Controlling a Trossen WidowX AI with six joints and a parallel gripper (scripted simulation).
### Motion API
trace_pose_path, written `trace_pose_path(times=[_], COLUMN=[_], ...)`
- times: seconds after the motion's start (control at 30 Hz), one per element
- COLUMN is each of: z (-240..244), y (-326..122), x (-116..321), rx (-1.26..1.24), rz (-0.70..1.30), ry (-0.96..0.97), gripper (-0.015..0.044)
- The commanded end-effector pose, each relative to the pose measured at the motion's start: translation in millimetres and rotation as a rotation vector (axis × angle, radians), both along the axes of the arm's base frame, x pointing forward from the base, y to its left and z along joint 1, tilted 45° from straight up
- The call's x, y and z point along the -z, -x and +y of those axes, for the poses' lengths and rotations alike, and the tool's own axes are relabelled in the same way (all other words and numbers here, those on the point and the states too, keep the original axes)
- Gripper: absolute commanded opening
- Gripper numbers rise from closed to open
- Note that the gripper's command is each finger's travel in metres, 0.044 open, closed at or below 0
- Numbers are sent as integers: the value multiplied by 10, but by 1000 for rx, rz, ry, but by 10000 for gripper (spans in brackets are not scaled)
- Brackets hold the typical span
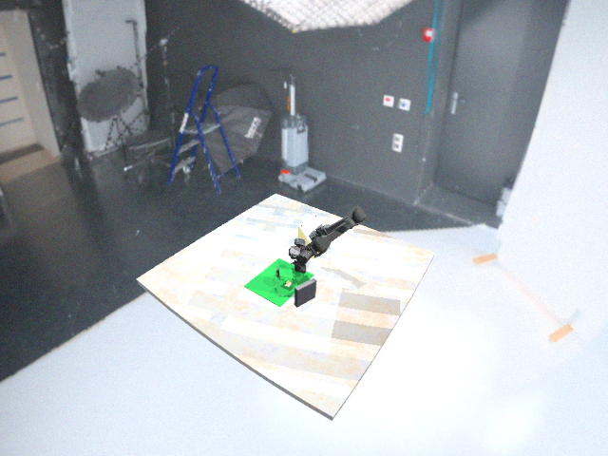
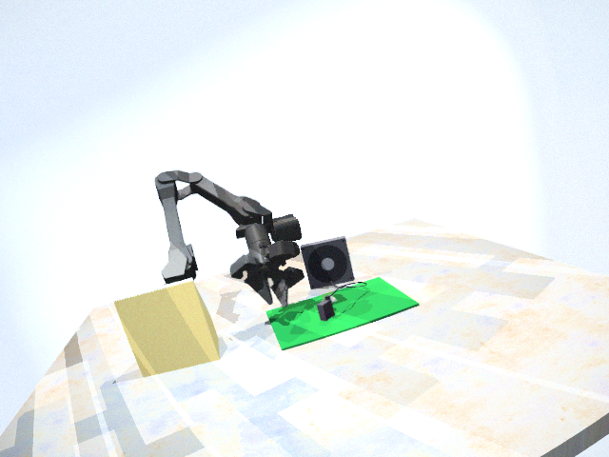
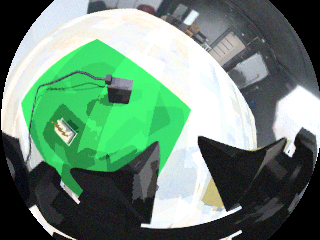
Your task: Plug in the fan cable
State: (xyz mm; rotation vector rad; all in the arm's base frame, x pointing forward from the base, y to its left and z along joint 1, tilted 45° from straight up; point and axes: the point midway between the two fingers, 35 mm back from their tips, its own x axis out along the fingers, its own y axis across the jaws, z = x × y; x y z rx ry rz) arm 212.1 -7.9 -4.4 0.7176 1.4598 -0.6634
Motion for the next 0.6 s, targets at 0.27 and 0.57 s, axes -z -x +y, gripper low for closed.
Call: trace_pose_path(times=[0.27,0.57], z=[-19,-64], y=[-71,-144], x=[-85,-182], rx=[-51,-65], rz=[51,32], ry=[-249,-435], gripper=[205,205])
